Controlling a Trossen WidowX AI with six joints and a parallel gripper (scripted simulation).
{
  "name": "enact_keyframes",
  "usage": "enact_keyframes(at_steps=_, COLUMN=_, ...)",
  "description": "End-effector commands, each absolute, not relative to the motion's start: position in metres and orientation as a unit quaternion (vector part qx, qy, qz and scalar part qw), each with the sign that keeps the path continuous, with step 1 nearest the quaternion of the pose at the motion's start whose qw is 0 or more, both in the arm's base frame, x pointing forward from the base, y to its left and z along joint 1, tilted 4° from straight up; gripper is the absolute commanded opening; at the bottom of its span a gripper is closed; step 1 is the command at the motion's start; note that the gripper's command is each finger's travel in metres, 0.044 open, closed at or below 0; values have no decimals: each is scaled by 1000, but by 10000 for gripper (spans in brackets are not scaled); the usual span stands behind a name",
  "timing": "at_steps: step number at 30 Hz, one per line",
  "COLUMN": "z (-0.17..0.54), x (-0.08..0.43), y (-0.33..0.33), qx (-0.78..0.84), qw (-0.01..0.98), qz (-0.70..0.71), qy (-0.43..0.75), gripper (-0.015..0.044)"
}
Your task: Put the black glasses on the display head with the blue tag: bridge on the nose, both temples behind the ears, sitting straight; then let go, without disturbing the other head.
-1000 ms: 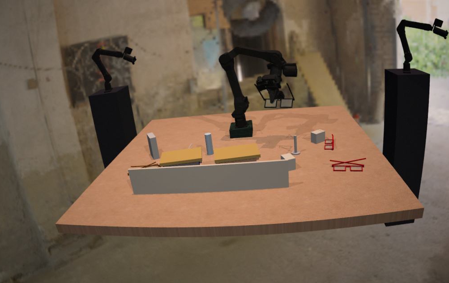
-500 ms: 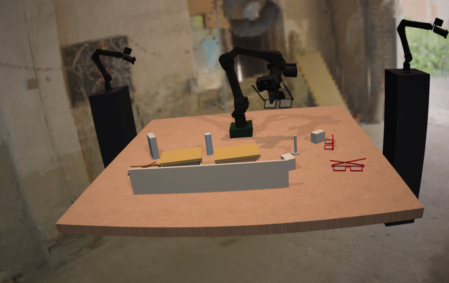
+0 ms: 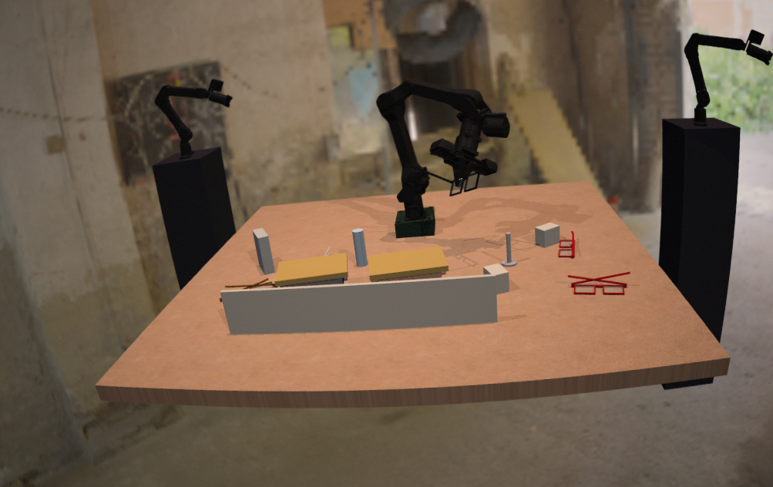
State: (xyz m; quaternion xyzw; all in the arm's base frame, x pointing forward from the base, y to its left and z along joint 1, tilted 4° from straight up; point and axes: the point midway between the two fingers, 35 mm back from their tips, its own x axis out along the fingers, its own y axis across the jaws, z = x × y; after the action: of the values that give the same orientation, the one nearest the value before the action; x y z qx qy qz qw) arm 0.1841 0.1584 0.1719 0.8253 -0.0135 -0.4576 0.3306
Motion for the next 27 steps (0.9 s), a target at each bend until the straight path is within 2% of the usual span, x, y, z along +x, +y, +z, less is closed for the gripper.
enact_keyframes(at_steps=1, z=169, x=189, y=153, qx=841, qw=262, qz=-471, qy=-54, gripper=0)
enact_keyframes(at_steps=14, z=161, x=206, y=130, qx=850, qw=8, qz=-481, qy=-215, gripper=0)
enact_keyframes(at_steps=27, z=153, x=220, y=106, qx=784, qw=-238, qz=-435, qy=-375, gripper=0)
